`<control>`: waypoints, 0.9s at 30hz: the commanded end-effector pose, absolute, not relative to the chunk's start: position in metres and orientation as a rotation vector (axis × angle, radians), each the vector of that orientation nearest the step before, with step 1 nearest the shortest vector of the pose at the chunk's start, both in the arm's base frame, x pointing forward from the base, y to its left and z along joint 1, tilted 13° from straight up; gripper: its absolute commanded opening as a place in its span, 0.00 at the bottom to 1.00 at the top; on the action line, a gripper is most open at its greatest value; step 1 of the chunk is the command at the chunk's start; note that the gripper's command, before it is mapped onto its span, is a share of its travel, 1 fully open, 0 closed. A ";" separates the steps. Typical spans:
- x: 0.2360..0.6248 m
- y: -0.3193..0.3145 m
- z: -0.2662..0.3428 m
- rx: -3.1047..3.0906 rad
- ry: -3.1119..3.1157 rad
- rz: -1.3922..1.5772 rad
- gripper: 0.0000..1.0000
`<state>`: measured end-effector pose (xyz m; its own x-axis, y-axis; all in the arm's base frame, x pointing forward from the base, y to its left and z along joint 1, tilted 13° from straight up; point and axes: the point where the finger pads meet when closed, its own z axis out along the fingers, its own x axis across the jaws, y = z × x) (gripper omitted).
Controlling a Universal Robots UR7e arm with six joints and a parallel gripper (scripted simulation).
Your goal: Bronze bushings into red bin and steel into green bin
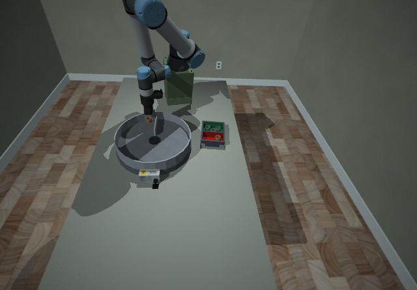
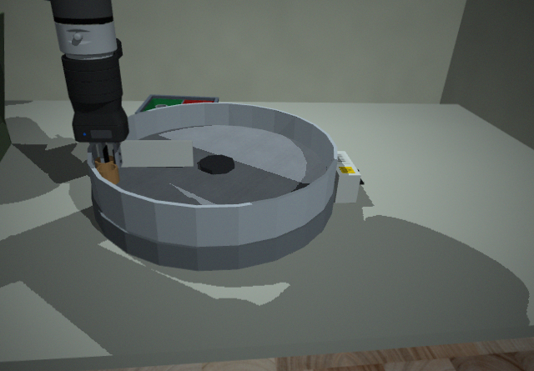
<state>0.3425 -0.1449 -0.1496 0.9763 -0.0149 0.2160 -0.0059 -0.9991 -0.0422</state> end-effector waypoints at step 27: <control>0.345 -0.145 -0.157 -3.083 0.016 -0.340 0.00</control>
<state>0.3448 -0.1447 -0.1575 0.9759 -0.0148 0.2177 -0.0059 -0.9991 -0.0417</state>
